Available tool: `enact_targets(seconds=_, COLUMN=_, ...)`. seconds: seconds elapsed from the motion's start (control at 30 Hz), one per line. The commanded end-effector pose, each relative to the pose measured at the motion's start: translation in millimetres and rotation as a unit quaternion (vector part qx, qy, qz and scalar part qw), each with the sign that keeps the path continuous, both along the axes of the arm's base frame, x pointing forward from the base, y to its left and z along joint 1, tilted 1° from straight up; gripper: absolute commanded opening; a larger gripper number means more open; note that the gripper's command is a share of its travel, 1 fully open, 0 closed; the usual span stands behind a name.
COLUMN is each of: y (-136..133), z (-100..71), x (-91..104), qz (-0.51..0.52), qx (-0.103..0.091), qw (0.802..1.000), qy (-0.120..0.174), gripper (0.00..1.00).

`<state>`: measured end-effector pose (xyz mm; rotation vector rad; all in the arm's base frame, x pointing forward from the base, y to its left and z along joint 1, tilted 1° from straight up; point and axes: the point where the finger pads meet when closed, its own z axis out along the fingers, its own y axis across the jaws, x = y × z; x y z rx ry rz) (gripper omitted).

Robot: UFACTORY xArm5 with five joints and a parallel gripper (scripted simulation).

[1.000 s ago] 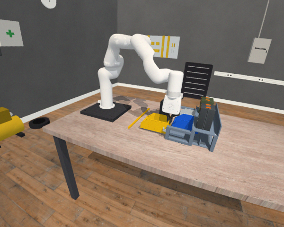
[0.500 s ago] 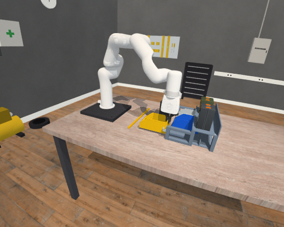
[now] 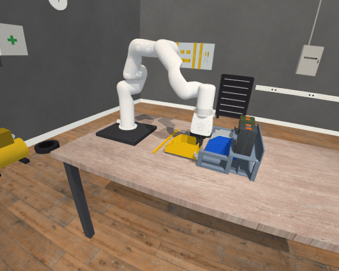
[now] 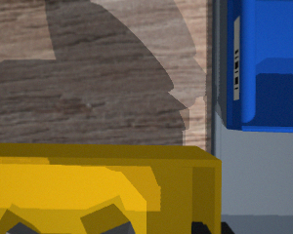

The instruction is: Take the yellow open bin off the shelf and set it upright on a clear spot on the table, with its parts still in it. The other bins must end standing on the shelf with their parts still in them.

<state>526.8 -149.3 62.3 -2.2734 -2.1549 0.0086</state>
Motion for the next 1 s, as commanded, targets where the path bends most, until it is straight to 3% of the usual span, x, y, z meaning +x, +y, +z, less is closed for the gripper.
enact_targets(seconds=0.0, y=-0.3, z=1.9, x=-0.8, qz=0.000, qx=-0.001, qw=1.000, qy=-0.002, gripper=0.00)
enact_targets(seconds=0.97, y=0.5, z=2.0, x=-16.0, qz=0.000, qx=-0.001, qw=1.000, qy=-0.002, gripper=0.00)
